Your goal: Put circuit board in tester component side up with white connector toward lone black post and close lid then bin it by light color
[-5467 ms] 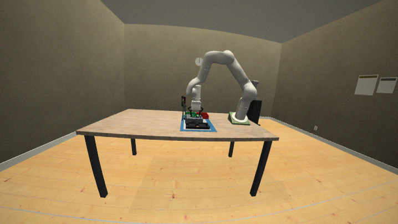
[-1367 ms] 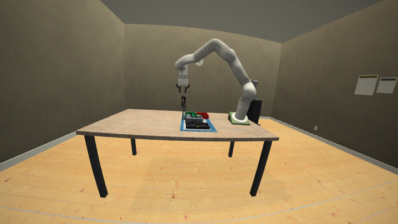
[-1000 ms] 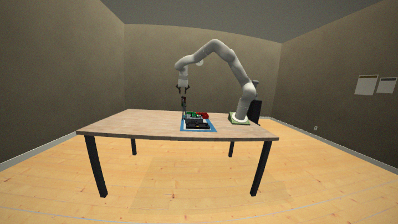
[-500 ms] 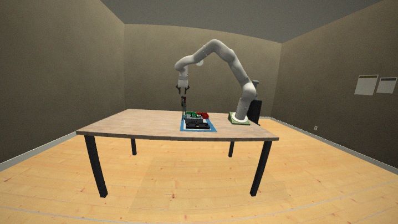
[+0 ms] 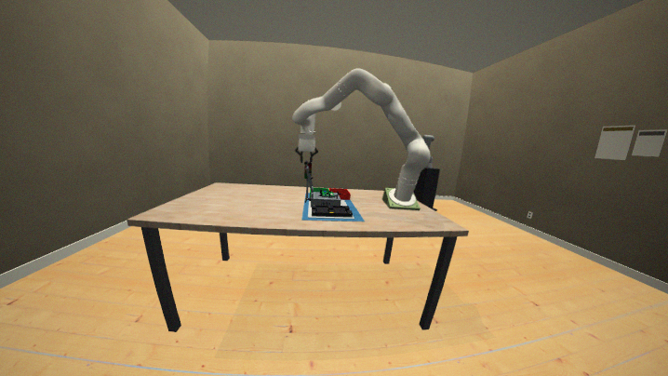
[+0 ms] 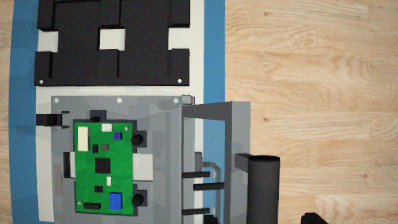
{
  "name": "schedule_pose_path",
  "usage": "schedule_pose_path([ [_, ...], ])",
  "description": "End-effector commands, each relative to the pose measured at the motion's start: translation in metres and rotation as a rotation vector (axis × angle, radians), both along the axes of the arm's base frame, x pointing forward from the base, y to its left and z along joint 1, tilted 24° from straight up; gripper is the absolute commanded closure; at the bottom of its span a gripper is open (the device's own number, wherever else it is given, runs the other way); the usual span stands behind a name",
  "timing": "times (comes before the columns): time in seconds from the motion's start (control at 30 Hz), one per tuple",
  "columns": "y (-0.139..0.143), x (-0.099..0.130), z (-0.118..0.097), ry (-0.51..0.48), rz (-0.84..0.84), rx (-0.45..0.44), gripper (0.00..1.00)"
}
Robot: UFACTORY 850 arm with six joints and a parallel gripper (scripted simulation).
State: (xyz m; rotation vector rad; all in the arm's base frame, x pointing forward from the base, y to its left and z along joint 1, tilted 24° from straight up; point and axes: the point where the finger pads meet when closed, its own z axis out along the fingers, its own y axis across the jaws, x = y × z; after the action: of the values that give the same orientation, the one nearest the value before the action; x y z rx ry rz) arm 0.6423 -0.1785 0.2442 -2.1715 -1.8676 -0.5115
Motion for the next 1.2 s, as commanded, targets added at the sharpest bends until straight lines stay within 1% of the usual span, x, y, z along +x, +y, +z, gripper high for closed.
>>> schedule_pose_path([
  [0.0,0.0022,0.0018,-0.0053,-0.003,-0.001,-0.001,0.48],
  [0.33,0.0024,0.0018,-0.0057,-0.003,-0.001,-0.001,0.48],
  [0.37,0.0024,0.0018,-0.0057,-0.003,-0.001,-0.001,1.0],
  [1.17,0.0024,0.0018,-0.0057,-0.003,-0.001,-0.001,1.0],
])
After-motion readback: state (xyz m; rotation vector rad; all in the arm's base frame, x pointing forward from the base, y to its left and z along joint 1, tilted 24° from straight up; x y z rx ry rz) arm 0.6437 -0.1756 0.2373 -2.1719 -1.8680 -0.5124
